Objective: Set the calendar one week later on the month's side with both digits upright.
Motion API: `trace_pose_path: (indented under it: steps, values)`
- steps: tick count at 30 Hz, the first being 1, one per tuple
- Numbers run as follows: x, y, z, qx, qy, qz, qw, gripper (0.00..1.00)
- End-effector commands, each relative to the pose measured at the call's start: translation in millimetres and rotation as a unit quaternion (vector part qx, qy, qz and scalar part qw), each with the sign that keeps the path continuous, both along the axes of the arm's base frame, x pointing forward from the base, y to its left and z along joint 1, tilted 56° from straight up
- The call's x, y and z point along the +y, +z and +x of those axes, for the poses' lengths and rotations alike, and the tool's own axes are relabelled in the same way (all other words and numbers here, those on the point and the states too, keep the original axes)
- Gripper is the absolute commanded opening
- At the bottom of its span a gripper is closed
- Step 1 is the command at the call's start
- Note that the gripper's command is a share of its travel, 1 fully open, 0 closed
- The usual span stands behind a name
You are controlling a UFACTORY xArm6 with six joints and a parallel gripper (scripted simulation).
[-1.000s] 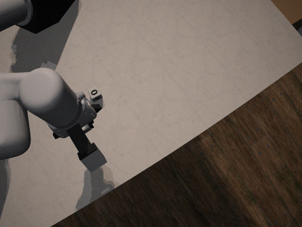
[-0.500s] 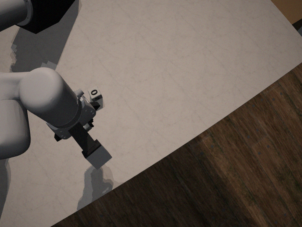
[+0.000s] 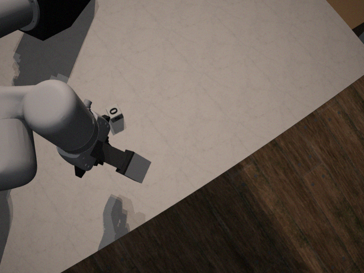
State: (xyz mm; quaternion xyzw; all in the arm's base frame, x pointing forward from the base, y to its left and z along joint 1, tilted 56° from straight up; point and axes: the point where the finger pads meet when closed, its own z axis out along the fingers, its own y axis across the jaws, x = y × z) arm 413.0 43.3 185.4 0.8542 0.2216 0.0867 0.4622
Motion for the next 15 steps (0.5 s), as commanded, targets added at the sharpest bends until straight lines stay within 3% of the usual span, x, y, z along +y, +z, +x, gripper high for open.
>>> trace_pose_path:
  steps: [1,4,7,9,15]
  values:
    - [0.9,0.7,0.4,0.058,0.042,-0.023,0.997,0.29]
    - [0.9,0.7,0.3,0.104,0.076,-0.045,0.991,0.29]
    - [0.9,0.7,0.3,0.112,0.082,-0.048,0.989,0.29]
    - [0.9,0.7,0.2,0.161,0.119,-0.072,0.977,0.29]
    - [0.9,0.6,0.1,0.226,0.167,-0.102,0.954,0.29]
